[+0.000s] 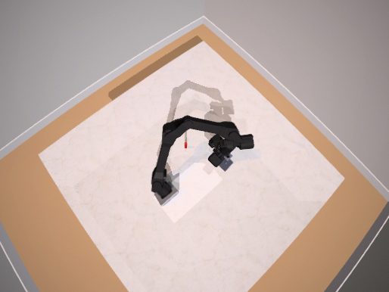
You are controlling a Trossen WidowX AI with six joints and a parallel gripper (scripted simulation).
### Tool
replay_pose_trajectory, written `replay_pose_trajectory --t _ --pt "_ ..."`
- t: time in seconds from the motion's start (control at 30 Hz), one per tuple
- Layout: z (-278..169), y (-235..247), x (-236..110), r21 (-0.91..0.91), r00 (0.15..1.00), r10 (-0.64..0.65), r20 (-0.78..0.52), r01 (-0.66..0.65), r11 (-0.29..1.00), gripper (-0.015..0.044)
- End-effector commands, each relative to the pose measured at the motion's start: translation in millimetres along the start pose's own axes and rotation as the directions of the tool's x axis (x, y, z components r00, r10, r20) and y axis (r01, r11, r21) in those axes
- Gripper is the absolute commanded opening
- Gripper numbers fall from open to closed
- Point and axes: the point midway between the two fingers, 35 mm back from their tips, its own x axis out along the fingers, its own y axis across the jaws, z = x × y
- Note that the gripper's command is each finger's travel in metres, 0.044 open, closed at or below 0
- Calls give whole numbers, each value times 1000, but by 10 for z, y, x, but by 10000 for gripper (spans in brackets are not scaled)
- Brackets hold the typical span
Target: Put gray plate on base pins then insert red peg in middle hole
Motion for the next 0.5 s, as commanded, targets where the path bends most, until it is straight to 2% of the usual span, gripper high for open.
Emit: replay_pose_trajectory --t 0.0,0.47 --pt "-112 37 62 -17 1000 4 -2 -4 1000 0" --pt "-201 68 121 -30 1000 5 -1 -5 1000 0"
